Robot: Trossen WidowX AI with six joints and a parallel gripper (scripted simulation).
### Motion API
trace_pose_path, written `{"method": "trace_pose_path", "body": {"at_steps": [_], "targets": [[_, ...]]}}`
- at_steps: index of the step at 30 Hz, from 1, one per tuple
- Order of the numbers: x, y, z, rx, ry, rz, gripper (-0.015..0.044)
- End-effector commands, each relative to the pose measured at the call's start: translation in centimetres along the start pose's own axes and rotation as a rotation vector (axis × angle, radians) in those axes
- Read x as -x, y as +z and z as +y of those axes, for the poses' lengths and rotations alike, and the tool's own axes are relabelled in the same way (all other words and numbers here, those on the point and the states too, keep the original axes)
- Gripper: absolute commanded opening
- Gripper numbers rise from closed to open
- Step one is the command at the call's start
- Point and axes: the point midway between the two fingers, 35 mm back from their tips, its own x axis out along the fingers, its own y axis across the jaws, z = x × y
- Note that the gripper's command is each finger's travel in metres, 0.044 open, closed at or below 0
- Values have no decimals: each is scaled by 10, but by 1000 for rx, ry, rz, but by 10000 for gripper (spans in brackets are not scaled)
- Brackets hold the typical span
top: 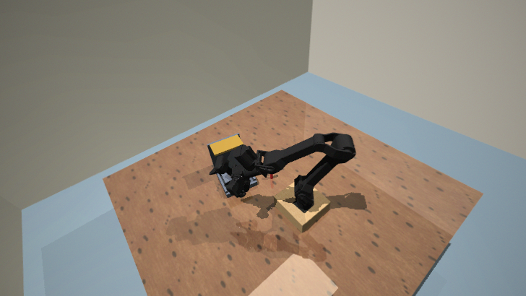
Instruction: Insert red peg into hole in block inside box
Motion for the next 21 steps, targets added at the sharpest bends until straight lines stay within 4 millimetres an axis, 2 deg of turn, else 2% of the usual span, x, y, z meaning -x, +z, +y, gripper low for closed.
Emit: {"method": "trace_pose_path", "body": {"at_steps": [1,11,21], "targets": [[4,-28,16,83,63,101,440],[20,-84,56,258,246,283,440],[50,-129,98,421,481,406,440]]}}
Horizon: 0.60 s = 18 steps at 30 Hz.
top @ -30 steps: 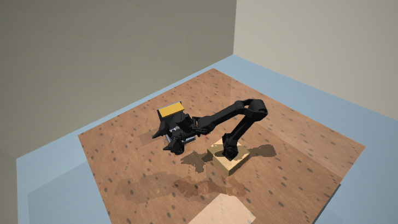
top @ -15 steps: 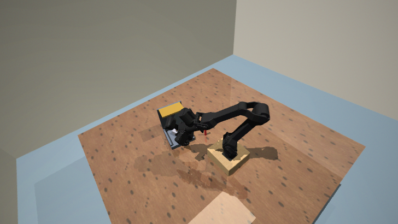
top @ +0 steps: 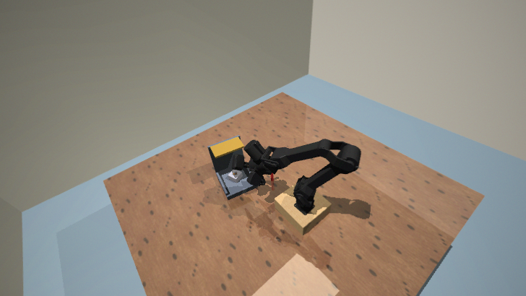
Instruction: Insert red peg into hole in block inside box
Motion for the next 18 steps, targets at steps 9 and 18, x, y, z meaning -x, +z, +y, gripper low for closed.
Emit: {"method": "trace_pose_path", "body": {"at_steps": [9,18], "targets": [[5,-29,76,222,297,75,440],[16,-38,118,344,471,64,440]]}}
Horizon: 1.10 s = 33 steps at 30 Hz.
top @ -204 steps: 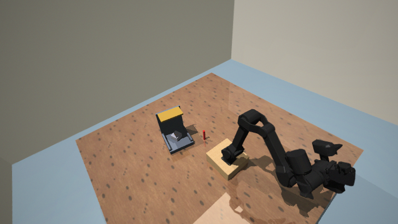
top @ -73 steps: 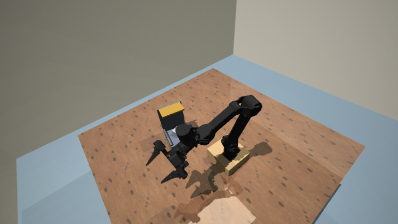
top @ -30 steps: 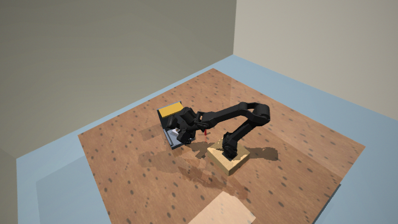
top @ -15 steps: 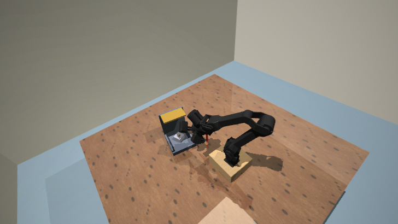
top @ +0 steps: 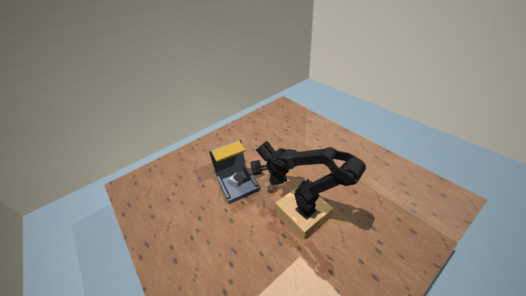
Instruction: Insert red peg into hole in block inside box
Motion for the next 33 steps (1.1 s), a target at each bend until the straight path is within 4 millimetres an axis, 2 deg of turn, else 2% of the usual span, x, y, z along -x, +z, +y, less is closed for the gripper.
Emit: {"method": "trace_pose_path", "body": {"at_steps": [1,5,13,14,26,33], "targets": [[-1,1,14,45,54,-5,440],[-1,1,14,45,54,-5,440],[-3,0,9,45,54,-5,230],[-3,0,9,45,54,-5,220],[-4,0,8,45,54,-5,220],[-12,6,8,45,54,-5,220]]}}
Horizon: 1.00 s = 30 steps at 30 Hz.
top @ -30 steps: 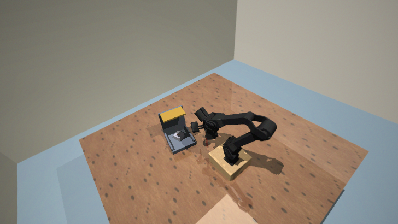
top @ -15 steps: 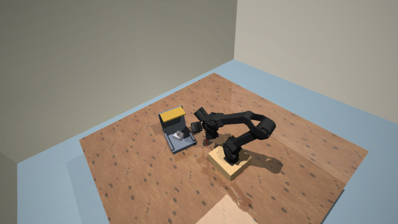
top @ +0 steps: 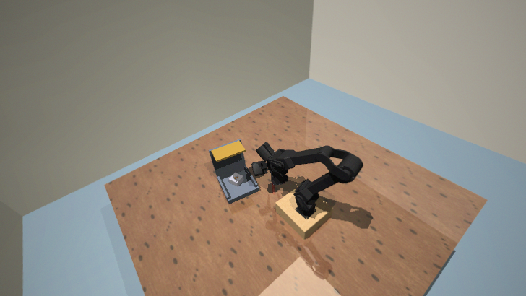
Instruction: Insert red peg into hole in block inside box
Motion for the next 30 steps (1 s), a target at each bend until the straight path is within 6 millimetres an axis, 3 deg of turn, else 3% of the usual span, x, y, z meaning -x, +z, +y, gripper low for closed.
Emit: {"method": "trace_pose_path", "body": {"at_steps": [1,30], "targets": [[-6,4,0,-2,5,1,220],[-40,38,0,-1,5,1,220]]}}
